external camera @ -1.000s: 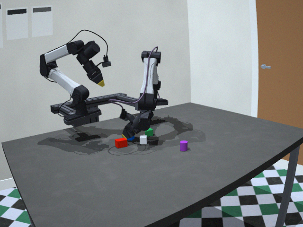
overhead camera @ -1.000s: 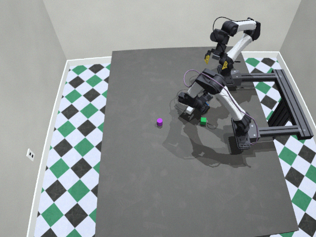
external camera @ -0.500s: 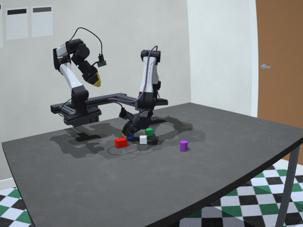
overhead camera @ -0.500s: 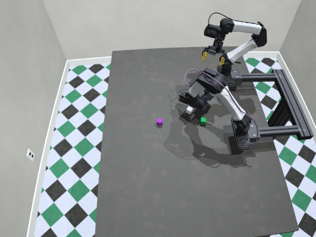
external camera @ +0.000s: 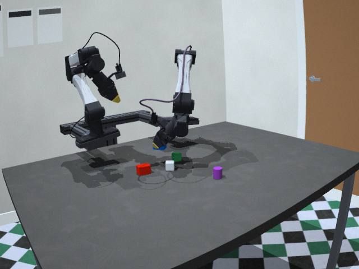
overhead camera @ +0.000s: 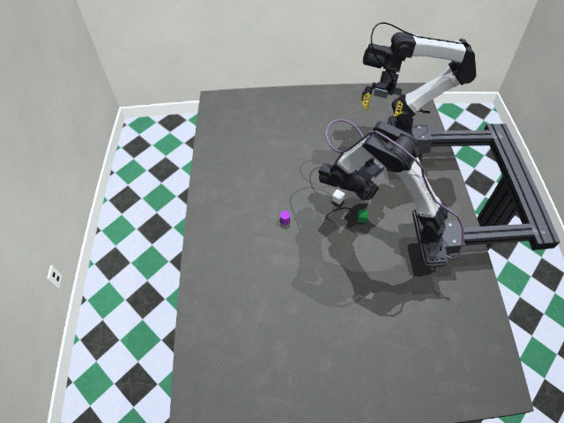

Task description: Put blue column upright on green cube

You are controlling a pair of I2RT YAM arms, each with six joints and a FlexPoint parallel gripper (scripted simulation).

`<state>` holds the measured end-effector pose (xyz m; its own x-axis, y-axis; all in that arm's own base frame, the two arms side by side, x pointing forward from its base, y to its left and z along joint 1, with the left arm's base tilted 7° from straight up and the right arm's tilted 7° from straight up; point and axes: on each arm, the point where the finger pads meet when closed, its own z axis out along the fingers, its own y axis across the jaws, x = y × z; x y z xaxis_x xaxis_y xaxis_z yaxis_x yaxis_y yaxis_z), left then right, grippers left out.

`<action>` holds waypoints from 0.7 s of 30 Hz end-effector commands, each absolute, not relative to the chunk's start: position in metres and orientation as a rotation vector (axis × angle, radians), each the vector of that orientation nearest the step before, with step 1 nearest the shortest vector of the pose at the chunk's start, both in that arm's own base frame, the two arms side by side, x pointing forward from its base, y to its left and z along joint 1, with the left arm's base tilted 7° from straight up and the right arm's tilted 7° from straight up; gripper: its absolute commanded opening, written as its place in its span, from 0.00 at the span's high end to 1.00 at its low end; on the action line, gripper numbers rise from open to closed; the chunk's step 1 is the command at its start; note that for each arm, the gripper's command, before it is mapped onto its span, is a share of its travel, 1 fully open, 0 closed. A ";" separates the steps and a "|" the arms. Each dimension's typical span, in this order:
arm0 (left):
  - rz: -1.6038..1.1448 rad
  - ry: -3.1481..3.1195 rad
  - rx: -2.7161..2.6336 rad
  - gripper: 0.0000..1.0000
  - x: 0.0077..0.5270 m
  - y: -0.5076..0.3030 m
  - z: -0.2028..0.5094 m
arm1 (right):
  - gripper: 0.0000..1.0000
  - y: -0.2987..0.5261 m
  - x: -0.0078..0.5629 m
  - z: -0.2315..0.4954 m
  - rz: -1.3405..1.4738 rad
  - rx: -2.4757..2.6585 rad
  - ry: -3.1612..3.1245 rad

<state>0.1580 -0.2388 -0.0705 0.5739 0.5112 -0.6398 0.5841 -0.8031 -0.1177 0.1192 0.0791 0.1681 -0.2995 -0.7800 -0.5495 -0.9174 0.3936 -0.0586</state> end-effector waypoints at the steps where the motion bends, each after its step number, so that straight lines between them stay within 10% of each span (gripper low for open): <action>1: -1.017 0.922 2.695 0.75 0.163 -0.223 -0.047 | 0.00 0.080 0.123 0.177 0.358 -1.454 2.127; 21: -0.627 1.244 2.720 0.75 0.201 -0.156 -0.024 | 0.00 0.092 0.139 0.174 0.583 -1.696 1.795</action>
